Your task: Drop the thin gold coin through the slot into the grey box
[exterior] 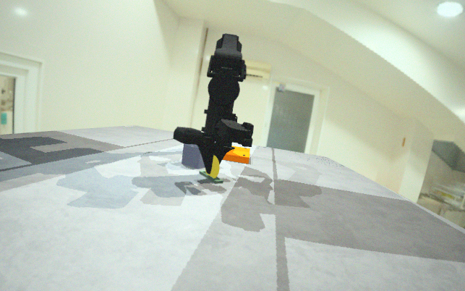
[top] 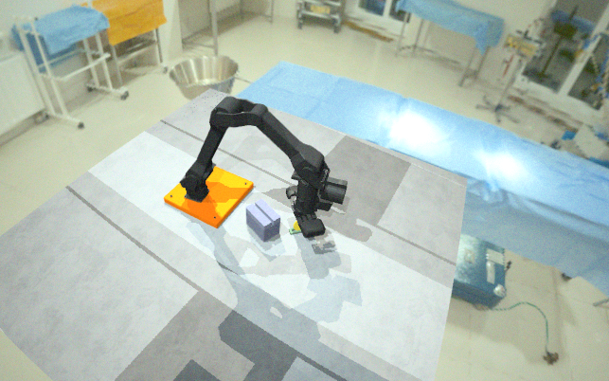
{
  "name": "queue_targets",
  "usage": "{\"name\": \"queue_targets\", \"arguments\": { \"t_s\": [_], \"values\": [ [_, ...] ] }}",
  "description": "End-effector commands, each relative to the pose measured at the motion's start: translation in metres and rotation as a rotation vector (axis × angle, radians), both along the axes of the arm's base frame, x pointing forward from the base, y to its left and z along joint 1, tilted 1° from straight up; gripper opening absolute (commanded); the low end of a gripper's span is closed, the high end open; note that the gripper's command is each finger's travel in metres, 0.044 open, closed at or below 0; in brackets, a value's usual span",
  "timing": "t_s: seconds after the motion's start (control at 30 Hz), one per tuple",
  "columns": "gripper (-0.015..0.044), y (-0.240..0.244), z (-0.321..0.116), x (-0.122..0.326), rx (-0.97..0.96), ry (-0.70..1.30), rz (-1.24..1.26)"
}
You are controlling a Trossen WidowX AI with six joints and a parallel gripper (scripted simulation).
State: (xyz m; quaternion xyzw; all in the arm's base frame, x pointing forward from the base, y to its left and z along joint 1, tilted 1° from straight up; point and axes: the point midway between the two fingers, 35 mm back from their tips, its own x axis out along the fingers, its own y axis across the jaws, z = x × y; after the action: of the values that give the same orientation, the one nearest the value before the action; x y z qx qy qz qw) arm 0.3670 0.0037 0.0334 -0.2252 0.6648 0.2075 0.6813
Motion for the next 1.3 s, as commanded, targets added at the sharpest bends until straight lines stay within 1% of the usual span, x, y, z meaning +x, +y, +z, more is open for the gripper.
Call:
{"name": "queue_targets", "arguments": {
  "t_s": [0.0,0.4,1.27],
  "values": [
    [0.0,0.001,-0.002,-0.001,0.004,0.002,0.0],
    [0.0,0.003,0.002,0.001,0.018,-0.025,-0.002],
    [0.0,0.002,0.067,0.002,0.01,-0.01,-0.001]
  ]
}}
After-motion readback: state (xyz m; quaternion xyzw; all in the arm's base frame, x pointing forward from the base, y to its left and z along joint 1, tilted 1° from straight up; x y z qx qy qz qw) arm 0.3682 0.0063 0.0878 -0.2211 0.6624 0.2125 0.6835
